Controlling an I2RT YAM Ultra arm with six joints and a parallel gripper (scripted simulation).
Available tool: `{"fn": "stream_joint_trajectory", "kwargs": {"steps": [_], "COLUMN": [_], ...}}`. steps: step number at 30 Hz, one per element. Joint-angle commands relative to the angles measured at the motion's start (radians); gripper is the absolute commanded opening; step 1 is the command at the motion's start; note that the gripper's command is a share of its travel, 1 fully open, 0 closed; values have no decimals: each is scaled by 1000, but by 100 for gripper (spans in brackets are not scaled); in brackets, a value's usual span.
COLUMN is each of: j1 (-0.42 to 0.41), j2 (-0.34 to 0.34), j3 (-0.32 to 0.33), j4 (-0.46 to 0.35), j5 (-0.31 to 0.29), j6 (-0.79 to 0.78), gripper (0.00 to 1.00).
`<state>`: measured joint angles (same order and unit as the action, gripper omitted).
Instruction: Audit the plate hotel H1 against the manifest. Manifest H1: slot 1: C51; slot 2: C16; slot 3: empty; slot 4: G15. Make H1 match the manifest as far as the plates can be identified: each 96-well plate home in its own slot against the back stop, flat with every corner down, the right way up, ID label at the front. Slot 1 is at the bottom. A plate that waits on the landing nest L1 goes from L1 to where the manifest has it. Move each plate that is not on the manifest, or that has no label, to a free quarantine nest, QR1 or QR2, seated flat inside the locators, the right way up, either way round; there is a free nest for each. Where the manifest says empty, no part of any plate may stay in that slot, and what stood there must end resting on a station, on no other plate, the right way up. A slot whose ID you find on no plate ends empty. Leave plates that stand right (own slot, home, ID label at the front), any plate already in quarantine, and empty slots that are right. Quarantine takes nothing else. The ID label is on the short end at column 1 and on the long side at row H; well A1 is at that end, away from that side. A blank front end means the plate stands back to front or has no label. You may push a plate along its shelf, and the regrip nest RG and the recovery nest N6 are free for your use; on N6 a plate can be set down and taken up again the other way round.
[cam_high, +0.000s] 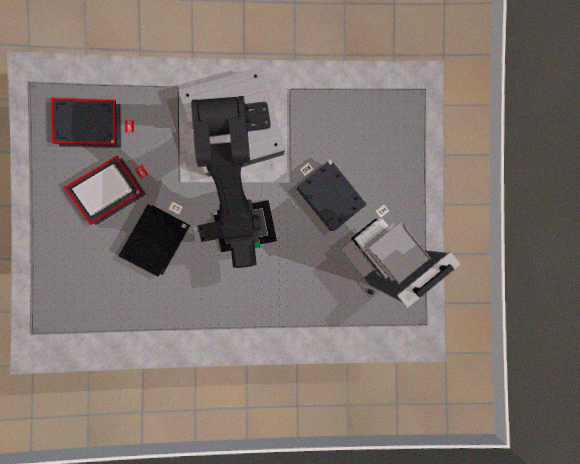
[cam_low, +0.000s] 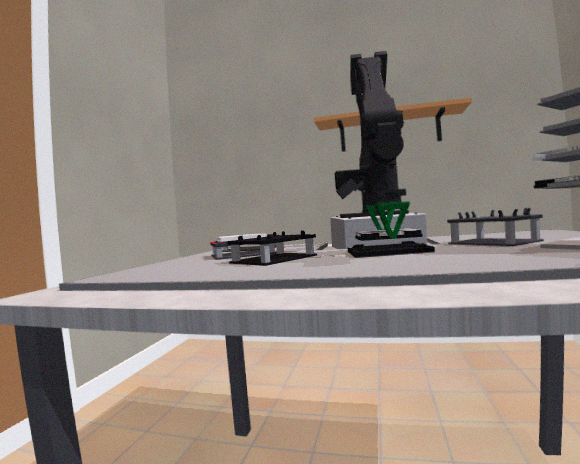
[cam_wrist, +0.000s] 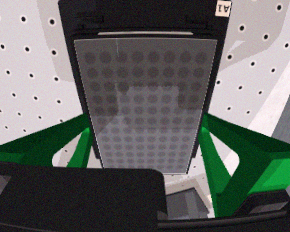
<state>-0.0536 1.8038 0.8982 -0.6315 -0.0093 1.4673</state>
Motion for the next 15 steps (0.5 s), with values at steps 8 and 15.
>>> {"fn": "stream_joint_trajectory", "kwargs": {"steps": [8, 15], "j1": [0, 0], "j2": [6, 20], "j3": [-3, -10], "j4": [28, 47], "j5": [1, 1], "j6": [1, 1], "gripper": [86, 86]}}
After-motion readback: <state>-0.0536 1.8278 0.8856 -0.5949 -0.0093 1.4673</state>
